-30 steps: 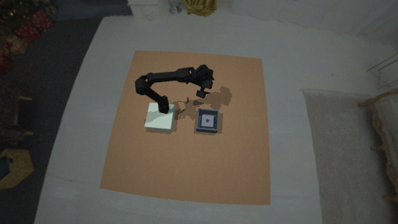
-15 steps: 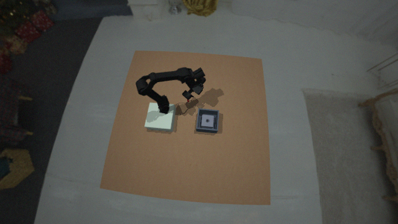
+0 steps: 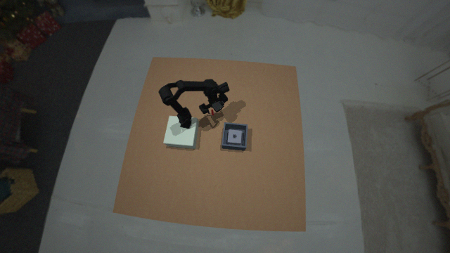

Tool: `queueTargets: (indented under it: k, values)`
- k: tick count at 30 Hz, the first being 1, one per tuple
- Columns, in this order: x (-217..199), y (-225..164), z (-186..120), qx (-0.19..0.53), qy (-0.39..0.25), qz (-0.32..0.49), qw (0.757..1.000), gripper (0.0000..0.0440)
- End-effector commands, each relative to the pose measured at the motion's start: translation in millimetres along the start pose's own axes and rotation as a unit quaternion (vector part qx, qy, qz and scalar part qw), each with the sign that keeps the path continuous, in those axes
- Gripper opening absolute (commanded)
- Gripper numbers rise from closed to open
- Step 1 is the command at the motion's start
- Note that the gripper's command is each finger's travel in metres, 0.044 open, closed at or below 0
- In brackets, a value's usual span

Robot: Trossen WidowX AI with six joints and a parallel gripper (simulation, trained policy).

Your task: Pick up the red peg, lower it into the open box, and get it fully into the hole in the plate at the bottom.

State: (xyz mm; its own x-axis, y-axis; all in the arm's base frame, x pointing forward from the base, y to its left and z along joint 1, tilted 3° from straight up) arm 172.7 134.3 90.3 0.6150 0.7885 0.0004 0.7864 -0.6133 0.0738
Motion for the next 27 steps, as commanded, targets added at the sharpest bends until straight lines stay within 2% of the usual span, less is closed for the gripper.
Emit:
queueTargets:
  k: [1,14,17,20,27]
  values:
    - [-4.0,-3.7,14.8,0.005,-0.015,0.014,1.000,0.0440]
    - [-4.4,-15.0,68.6,0.011,0.007,0.057,0.998,0.0440]
    - [-4.8,-17.5,76.7,0.013,0.010,0.067,0.998,0.0425]
    - [-6.7,-20.1,82.7,0.018,0.008,0.076,0.997,0.0368]
    - [-6.4,-21.9,84.9,0.041,0.004,0.085,0.996,0.0188]
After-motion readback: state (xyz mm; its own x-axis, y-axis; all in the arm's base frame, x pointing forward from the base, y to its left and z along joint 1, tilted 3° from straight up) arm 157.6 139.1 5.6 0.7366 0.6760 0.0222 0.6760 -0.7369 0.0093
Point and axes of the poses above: the point midway between the two fingers, 35 mm back from their tips, its own z axis out along the fingers, its own x axis across the jaws, y = z × x, the point moved 3 cm from there along -z, back along the fingers, and after that the axes turned 7 degrees about -z, right-handed, at the moved point
